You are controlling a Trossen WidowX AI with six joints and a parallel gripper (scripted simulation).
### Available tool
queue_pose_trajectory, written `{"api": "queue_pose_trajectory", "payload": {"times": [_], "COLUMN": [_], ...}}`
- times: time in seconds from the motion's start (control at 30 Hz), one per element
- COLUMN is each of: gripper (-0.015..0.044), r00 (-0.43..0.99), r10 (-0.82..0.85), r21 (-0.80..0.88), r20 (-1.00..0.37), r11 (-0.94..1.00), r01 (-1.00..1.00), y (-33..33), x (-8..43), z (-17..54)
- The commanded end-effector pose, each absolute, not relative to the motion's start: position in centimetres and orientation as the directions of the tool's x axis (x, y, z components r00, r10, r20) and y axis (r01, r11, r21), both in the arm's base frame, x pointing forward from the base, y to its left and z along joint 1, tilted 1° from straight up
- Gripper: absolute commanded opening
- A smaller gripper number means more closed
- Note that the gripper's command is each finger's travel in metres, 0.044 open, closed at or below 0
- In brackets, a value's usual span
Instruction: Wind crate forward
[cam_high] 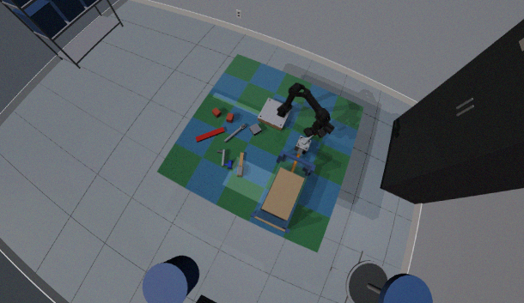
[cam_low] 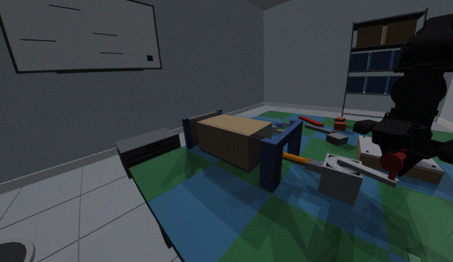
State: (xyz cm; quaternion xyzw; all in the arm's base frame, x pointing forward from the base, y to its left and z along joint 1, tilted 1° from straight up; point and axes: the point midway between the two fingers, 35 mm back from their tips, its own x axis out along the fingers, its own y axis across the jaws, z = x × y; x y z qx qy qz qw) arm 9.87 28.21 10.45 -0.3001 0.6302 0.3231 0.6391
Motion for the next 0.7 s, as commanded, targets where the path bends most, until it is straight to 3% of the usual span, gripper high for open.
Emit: {"api": "queue_pose_trajectory", "payload": {"times": [0.0, 0.67], "gripper": [0.0, 0.0], "r00": [-0.011, -0.011], "r10": [0.01, 0.008], "r21": [0.015, 0.014], "r20": [-1.0, -1.0], "r11": [0.615, 0.616], "r01": [-0.788, -0.788], "y": [27.0, 24.3], "x": [9.5, 9.2], "z": [10.2, 10.1]}}
